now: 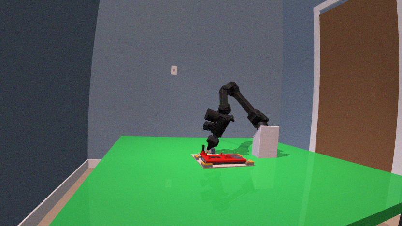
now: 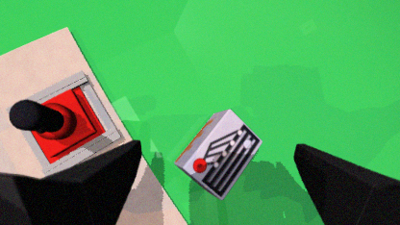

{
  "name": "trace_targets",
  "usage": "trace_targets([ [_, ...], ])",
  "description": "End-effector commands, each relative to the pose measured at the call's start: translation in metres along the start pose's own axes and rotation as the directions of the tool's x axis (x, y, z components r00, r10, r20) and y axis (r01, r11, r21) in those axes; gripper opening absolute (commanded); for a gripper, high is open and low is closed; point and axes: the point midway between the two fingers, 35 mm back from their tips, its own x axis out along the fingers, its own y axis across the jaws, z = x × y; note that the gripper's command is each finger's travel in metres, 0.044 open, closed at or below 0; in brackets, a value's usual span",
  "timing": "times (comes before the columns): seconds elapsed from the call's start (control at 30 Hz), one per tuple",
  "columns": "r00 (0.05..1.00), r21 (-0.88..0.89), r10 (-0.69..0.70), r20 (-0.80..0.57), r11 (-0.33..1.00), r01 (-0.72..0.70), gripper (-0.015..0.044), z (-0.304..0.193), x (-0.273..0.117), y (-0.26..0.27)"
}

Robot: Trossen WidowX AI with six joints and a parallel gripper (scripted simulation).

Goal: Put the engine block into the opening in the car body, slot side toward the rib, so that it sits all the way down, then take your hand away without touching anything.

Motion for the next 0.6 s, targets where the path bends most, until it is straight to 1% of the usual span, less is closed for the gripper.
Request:
trace_targets([
  [0.0, 0.999, -0.123, 0.028, -0.017, 0.992, -0.030, 0.0440, 0.0060, -0.0007, 0.0014],
  [0.27, 0.995, -0.380, 0.075, -0.059, 0.921, -0.092, 0.0440, 0.0109, -0.0019, 0.0017],
  [0.57, 0.986, -0.631, 0.126, -0.110, 0.758, -0.167, 0.0440, 0.0156, -0.0043, 0.0005],
])
